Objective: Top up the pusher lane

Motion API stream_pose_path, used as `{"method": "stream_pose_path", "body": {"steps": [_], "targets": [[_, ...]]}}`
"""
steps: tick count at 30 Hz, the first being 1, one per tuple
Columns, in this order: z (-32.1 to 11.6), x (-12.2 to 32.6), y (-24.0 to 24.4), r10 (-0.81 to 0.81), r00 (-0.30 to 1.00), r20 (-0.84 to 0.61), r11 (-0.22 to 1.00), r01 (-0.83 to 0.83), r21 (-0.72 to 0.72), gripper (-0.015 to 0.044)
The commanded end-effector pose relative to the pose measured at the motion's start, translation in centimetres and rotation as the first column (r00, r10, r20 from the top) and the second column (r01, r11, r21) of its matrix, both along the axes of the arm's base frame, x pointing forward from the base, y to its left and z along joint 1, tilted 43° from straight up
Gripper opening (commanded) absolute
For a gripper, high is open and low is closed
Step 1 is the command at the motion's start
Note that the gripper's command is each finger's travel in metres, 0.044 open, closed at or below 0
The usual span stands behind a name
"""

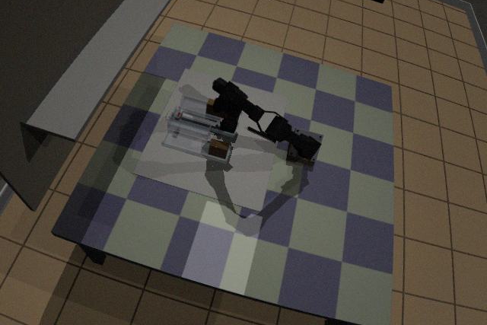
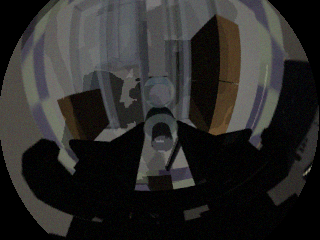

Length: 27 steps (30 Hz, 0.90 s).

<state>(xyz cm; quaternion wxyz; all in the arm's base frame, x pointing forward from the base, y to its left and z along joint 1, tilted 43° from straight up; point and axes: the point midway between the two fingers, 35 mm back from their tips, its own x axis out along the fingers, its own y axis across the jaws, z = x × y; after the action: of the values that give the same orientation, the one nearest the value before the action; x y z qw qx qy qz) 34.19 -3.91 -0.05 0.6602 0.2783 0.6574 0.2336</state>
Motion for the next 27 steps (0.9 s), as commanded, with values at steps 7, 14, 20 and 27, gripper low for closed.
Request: {"method": "stream_pose_path", "body": {"steps": [7,14,20,27], "targets": [[0.20,0.72,-0.07,-0.007,1.000,0.022,1.000,0.007,0.003,0.0000],[0.21,0.82,-0.08,-0.007,1.000,0.022,1.000,0.007,0.003,0.0000],[0.11,0.83,0.00,-0.007,1.000,0.023,1.000,0.007,0.003,0.0000],[-0.08,0.85,0.17,-0.007,1.000,0.023,1.000,0.007,0.003,0.0000]]}}
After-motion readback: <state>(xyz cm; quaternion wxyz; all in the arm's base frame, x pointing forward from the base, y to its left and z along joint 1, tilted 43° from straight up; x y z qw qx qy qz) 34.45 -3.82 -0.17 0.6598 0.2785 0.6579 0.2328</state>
